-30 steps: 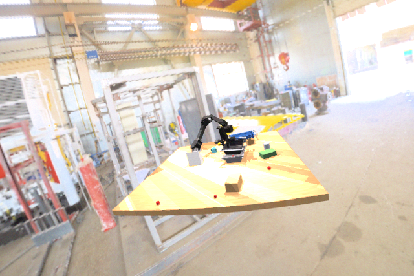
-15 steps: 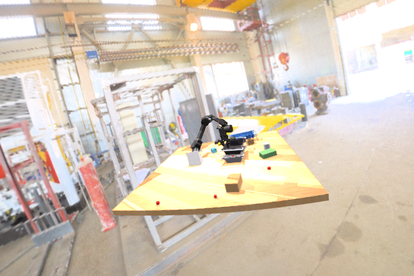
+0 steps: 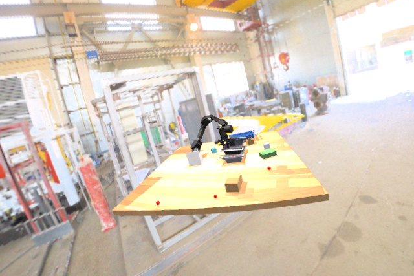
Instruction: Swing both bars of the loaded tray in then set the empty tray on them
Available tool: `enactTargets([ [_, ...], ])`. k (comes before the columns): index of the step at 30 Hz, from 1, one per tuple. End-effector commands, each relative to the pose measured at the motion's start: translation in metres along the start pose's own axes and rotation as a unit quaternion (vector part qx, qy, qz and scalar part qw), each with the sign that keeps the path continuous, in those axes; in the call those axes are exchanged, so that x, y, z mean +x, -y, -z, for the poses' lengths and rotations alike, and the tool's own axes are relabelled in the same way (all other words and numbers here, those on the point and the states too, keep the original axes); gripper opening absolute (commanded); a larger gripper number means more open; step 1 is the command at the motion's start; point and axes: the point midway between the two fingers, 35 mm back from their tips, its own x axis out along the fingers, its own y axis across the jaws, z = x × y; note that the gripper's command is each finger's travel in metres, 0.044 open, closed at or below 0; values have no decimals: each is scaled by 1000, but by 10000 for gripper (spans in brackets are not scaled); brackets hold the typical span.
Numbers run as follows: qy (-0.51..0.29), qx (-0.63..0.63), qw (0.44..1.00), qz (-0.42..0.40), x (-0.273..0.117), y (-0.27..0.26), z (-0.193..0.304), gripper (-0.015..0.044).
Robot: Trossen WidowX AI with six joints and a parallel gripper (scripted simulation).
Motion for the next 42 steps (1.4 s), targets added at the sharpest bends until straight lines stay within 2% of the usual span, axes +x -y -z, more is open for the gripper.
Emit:
enactTargets([
  [1,-2,16,1000,-16,5,-7,3,0],
  [12,-2,16,1000,-16,5,-7,3,0],
  [42,-2,16,1000,-16,5,-7,3,440],
])
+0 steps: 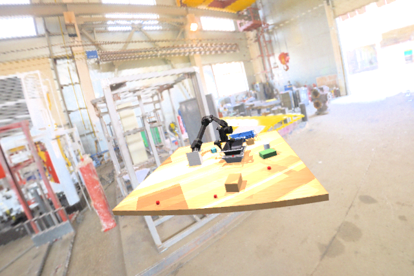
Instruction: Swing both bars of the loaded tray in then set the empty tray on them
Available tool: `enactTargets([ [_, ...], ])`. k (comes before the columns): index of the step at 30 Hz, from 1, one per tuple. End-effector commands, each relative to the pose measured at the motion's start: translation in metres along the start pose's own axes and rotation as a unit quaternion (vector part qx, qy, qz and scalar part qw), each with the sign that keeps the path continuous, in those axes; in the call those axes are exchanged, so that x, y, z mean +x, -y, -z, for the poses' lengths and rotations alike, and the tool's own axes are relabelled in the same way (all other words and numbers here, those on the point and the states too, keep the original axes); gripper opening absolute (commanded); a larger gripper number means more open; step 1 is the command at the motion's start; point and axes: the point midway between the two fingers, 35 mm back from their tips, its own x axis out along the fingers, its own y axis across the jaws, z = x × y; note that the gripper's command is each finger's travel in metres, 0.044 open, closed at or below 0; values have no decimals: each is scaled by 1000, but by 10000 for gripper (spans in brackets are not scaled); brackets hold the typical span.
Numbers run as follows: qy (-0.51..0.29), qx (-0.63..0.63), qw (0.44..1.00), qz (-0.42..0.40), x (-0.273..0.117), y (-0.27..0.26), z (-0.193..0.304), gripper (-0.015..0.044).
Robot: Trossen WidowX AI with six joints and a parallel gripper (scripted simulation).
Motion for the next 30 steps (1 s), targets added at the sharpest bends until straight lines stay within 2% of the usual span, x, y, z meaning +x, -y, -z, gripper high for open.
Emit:
enactTargets([
  [1,0,0,1000,0,0,0,0,440],
  [10,-1,2,1000,1,-9,2,0,440],
  [26,0,26,1000,6,-101,2,1,440],
  [30,1,28,1000,6,-110,0,1,440],
])
